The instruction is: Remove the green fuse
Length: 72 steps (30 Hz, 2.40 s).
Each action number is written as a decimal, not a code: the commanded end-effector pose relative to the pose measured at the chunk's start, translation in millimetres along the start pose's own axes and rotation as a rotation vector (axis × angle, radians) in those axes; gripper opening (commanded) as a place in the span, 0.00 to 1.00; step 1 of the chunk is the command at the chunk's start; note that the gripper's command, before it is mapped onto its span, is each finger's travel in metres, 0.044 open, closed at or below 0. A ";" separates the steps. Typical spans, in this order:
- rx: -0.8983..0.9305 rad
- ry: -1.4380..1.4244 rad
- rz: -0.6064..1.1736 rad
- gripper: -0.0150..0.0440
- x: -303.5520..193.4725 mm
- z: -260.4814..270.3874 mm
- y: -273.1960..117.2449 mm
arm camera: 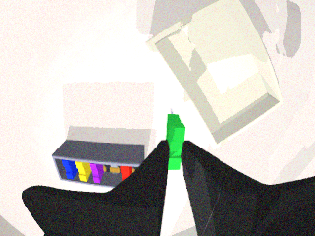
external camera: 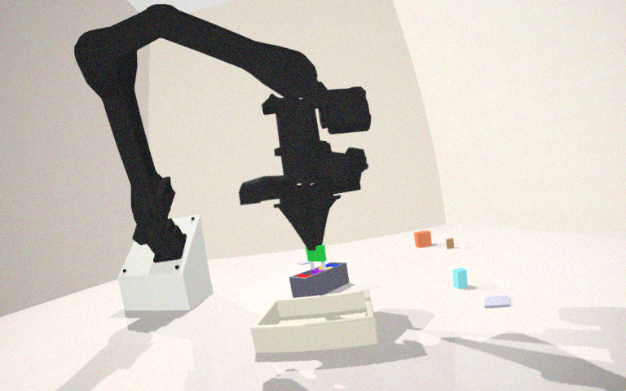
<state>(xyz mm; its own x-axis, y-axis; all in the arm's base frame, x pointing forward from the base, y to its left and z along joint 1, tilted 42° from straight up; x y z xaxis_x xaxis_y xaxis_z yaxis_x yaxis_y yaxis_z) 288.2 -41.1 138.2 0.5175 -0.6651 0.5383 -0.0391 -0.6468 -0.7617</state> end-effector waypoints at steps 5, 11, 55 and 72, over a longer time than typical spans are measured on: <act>-0.006 0.004 -0.022 0.25 43.6 -35.8 -3.9; -0.009 0.005 -0.026 0.25 50.7 -43.4 -4.3; -0.009 0.007 -0.027 0.81 51.8 -43.1 7.6; -0.009 -0.002 -0.020 0.81 49.6 -43.1 -2.5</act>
<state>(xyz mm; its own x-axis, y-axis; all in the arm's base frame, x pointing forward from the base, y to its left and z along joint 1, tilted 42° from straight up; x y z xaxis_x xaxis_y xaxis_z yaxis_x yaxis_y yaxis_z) 277.2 -88.6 182.4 0.5196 -0.6512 0.5531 -0.0360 -0.6635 -0.7473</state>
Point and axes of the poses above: the point midway between the two fingers, 35 mm back from their tips, its own y axis out along the fingers, its own z axis across the jaws, x = y × z, the point moved 7 cm from there along -y, back along the fingers, and after that the axes turned 15 degrees about y, right-handed, at the moved point
